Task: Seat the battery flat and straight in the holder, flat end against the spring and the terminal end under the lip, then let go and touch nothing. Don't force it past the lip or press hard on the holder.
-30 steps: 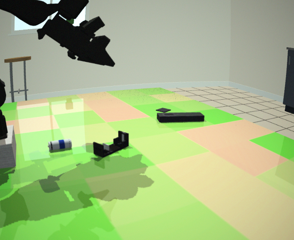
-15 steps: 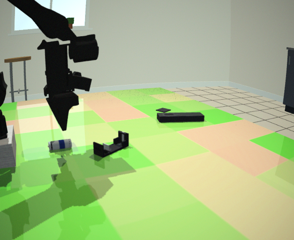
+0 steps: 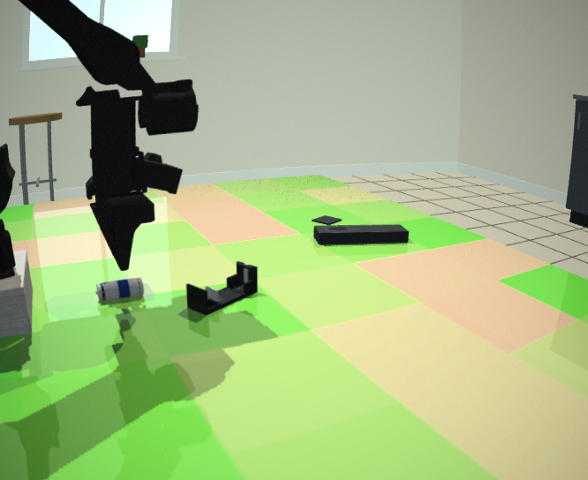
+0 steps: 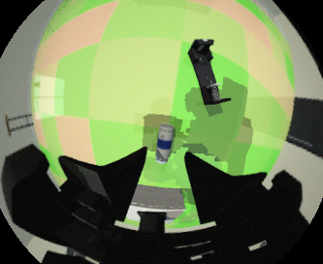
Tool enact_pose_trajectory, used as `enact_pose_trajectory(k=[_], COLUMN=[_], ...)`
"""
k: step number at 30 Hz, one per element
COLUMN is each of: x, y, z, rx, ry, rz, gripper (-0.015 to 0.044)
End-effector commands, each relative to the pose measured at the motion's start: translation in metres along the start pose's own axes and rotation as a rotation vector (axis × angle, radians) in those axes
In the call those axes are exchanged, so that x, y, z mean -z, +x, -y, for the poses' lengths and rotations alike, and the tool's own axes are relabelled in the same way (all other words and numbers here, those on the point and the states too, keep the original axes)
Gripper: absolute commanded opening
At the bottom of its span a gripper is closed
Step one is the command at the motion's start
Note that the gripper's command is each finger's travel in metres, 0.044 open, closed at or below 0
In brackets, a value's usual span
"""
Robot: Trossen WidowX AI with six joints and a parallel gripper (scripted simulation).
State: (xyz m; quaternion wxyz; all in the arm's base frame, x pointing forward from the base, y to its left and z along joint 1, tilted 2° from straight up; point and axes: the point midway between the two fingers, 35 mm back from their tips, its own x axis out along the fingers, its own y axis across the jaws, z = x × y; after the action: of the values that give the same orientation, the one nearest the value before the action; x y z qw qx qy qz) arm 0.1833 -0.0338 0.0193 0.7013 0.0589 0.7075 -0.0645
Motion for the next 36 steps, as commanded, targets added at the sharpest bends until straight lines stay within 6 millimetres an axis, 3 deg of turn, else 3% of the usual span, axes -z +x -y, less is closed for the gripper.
enact_pose_trajectory(k=[1, 24, 29, 36], x=[0.003, 0.005, 0.005, 0.005], y=[0.01, 0.043, 0.043, 0.043], z=[-0.001, -0.001, -0.001, -0.001], rx=[-0.005, -0.005, -0.005, -0.005], ry=[-0.003, -0.003, -0.003, -0.003], rz=[-0.015, -0.015, -0.015, -0.015], gripper=[0.0238, 0.0238, 0.0107, 0.0076])
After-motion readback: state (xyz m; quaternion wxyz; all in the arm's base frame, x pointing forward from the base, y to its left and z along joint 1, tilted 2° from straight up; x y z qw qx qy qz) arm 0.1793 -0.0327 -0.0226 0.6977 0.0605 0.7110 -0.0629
